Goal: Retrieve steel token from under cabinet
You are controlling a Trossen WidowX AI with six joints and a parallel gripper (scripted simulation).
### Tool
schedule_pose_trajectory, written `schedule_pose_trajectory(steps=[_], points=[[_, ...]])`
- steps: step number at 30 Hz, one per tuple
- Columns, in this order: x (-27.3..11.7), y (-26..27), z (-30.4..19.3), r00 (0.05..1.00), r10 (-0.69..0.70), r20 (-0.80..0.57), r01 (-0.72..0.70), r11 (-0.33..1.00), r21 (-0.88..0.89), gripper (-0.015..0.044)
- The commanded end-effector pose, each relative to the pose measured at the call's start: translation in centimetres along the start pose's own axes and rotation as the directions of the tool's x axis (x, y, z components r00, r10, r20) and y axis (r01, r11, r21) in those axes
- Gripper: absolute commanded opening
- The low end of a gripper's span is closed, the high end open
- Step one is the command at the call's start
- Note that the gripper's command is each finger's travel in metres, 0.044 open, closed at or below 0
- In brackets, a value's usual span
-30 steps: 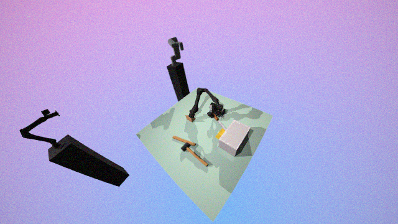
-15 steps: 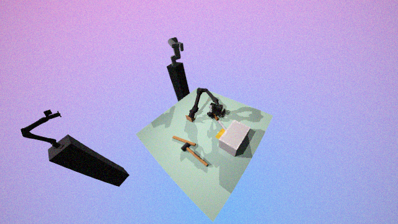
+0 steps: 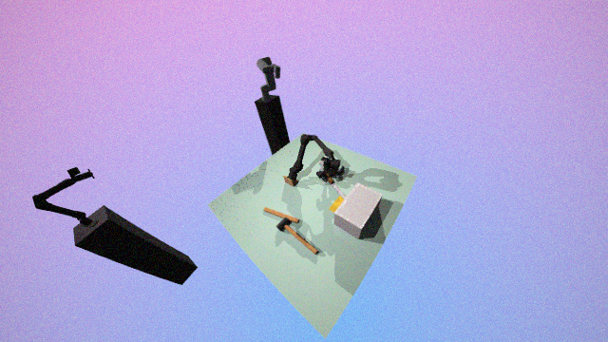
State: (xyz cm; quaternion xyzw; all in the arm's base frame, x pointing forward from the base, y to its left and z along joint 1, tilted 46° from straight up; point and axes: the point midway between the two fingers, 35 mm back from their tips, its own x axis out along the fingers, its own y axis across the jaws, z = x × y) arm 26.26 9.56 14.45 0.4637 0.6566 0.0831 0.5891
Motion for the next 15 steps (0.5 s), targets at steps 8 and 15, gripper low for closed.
schedule_pose_trajectory(steps=[8, 15], points=[[0.0, 0.1, 0.6, 1.000, 0.000, 0.001, 0.000, 1.000, -0.015, 0.0000], [0.0, 0.2, 1.5, 1.000, 0.000, 0.002, 0.000, 1.000, -0.030, 0.0000]])
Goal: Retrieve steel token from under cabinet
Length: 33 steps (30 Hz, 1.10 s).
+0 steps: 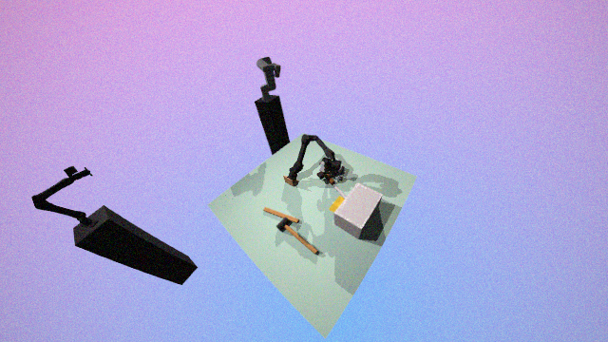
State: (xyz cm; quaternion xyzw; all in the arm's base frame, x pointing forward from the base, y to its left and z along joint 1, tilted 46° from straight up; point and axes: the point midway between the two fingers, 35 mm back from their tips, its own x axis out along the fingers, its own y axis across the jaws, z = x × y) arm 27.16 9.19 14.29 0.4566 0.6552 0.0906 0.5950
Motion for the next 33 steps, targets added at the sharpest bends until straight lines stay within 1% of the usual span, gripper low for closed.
schedule_pose_trajectory(steps=[1, 33], points=[[0.0, 0.0, 0.6, 1.000, 0.000, 0.001, 0.000, 1.000, -0.008, 0.0000], [0.0, 0.4, 4.5, 1.000, 0.001, 0.003, -0.001, 1.000, -0.030, 0.0000]])
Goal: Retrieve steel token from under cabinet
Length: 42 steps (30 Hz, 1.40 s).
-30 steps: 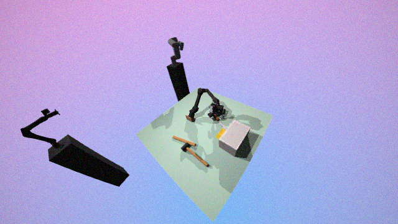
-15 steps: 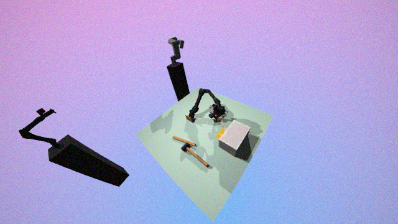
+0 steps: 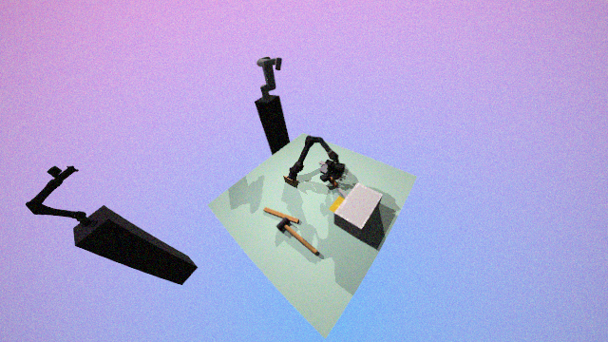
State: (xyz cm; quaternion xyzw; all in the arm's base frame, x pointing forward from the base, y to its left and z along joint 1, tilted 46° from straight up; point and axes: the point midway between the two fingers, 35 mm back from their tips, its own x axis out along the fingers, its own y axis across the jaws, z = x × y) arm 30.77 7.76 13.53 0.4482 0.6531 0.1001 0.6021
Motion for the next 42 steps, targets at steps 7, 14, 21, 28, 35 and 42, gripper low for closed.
schedule_pose_trajectory(steps=[7, 14, 21, 28, 35, 42], points=[[0.0, 0.0, 1.4, 1.000, 0.000, 0.002, 0.000, 1.000, -0.003, 0.0000], [0.0, 0.0, 2.2, 1.000, 0.000, 0.002, 0.000, 1.000, -0.003, 0.0000], [0.0, 0.1, 3.1, 1.000, 0.000, 0.002, 0.000, 1.000, -0.004, 0.0000], [0.0, 0.1, 3.9, 1.000, 0.000, 0.003, 0.000, 1.000, -0.005, 0.0000], [-0.1, 0.2, 4.8, 1.000, 0.000, 0.003, 0.000, 1.000, -0.005, 0.0000], [-0.1, 0.2, 5.7, 1.000, 0.000, 0.003, 0.000, 1.000, -0.006, 0.0000]])
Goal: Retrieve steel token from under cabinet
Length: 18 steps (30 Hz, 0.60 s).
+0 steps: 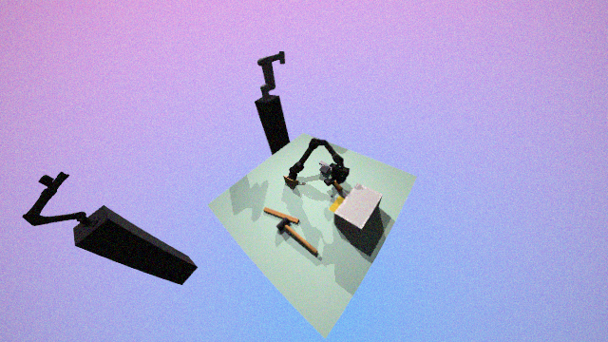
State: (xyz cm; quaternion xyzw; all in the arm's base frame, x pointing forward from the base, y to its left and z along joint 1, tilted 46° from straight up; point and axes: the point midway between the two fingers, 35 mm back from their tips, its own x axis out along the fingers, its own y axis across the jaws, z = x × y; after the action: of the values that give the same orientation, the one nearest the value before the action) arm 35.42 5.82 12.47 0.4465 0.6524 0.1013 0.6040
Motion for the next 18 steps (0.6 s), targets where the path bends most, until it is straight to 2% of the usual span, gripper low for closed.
schedule_pose_trajectory(steps=[1, 18], points=[[0.0, -0.1, 0.6, 1.000, 0.001, 0.002, -0.001, 1.000, 0.000, 0.0000], [0.0, -0.2, 2.6, 1.000, 0.001, 0.002, -0.001, 1.000, -0.001, 0.0000]])
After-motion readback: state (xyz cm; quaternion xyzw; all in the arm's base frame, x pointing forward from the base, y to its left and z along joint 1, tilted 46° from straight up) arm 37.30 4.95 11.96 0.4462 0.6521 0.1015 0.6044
